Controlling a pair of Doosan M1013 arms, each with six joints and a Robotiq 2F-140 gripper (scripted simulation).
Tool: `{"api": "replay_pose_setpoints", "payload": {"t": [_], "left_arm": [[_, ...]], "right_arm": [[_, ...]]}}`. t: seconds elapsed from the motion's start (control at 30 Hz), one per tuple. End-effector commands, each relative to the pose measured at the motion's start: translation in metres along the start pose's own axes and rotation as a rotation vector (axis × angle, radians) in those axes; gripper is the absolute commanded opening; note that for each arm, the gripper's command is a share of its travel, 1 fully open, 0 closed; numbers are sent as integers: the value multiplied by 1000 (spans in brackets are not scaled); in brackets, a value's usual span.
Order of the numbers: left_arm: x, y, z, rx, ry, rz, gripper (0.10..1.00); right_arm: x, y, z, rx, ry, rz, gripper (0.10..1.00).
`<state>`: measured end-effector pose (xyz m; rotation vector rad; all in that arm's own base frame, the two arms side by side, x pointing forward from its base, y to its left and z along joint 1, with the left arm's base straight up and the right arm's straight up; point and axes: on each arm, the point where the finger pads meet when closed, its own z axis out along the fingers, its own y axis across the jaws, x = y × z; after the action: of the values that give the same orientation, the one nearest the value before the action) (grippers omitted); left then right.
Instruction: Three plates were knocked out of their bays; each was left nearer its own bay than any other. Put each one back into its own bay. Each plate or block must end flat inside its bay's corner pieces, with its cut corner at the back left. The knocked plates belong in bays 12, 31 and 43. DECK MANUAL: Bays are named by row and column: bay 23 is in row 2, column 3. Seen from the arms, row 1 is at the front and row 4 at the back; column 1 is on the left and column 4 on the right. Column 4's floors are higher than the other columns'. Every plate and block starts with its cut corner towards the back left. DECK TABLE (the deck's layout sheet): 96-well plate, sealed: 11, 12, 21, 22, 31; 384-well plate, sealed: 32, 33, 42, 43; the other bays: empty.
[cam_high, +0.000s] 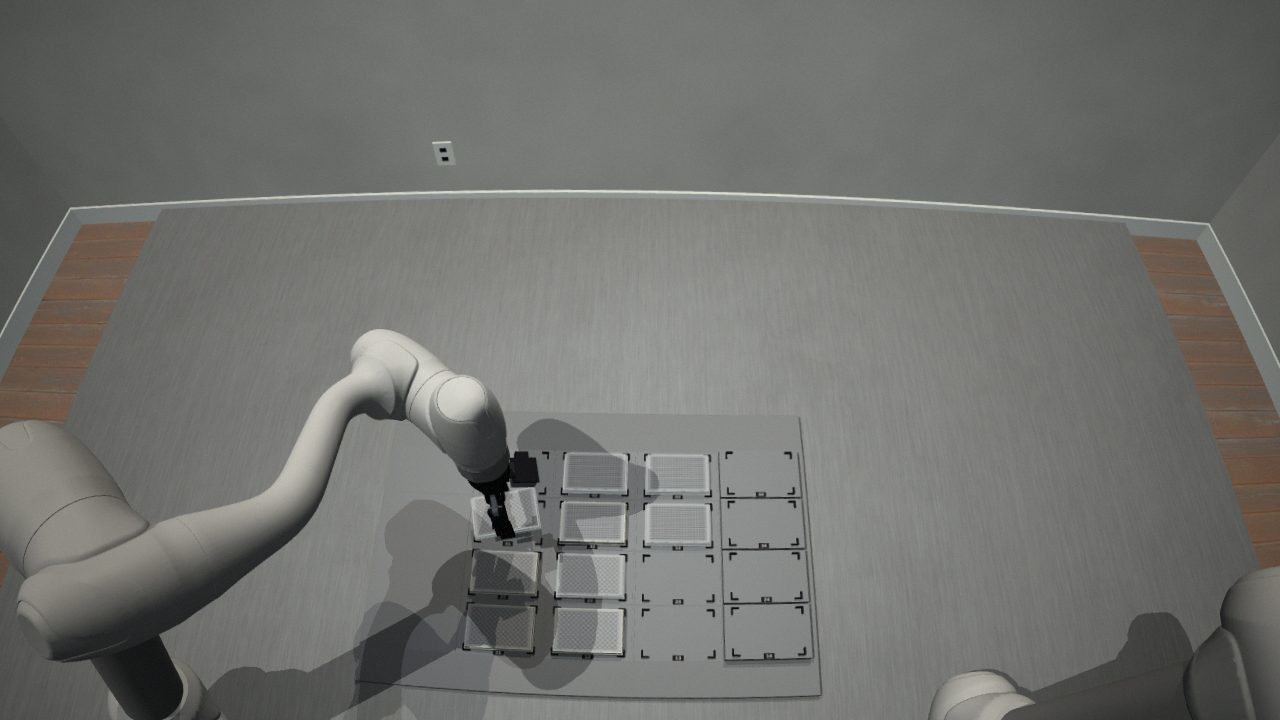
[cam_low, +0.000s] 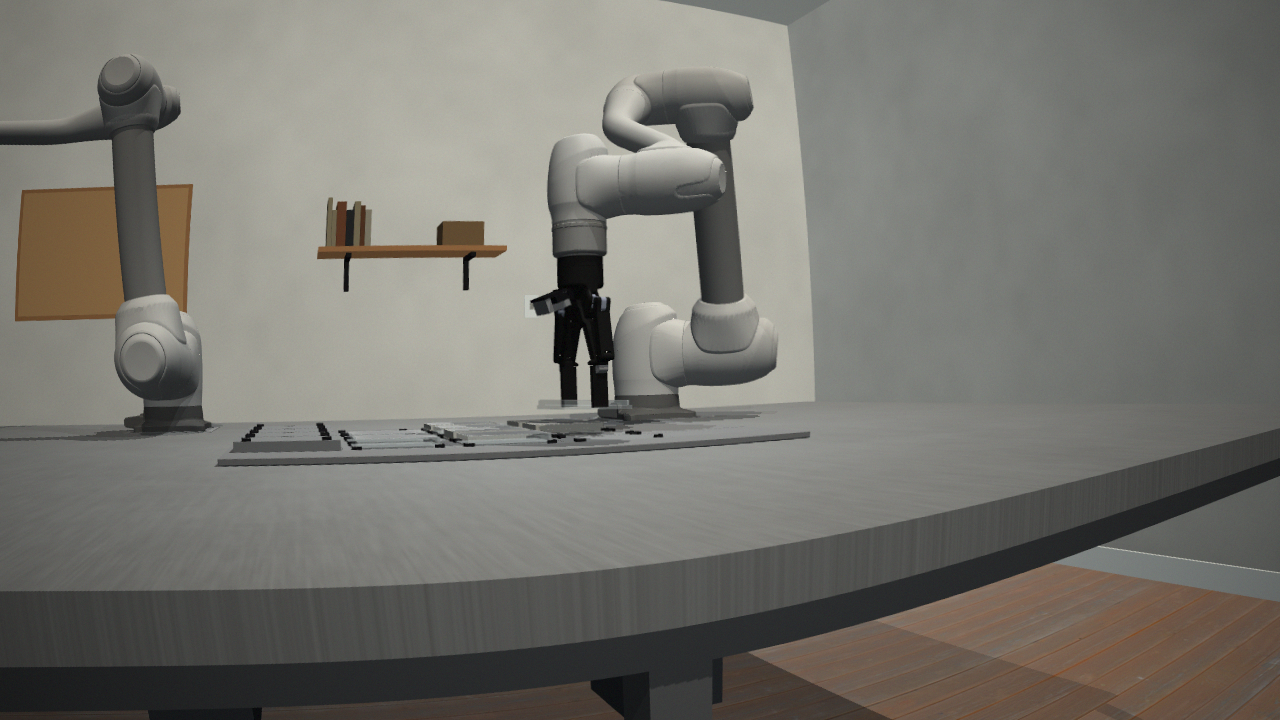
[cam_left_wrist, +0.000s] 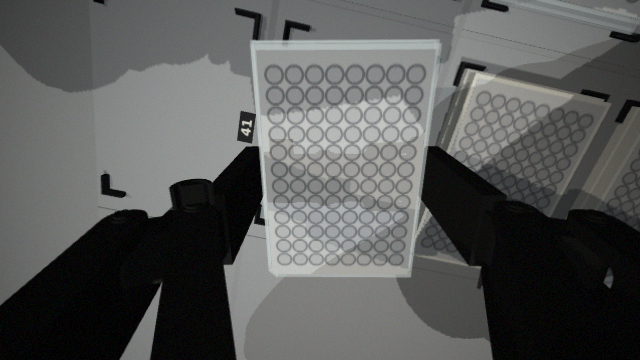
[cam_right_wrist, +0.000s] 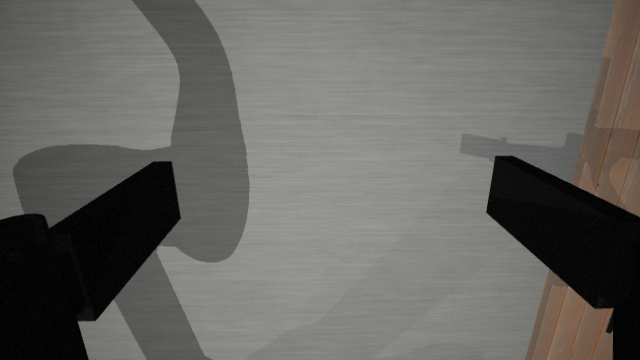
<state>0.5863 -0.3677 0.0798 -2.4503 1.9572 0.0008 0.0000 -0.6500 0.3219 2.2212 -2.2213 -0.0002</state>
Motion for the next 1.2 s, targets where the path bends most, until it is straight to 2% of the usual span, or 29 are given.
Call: {"api": "replay_pose_setpoints", "payload": {"t": [0.0,0.17,0.57,1.17], "left_arm": [[0,0,-1,-3,5,75,99],[1,-1,-1,-3,5,215,99],[1,-1,-1,-3,5,215,99],[2,-1,21,-3,5,215,99]], "right_arm": [[0,0,-1,0,1,0,1000],[0,0,-1,0,1,0,1000],[0,0,-1,0,1,0,1000],[0,0,-1,0,1,0,1000]]}}
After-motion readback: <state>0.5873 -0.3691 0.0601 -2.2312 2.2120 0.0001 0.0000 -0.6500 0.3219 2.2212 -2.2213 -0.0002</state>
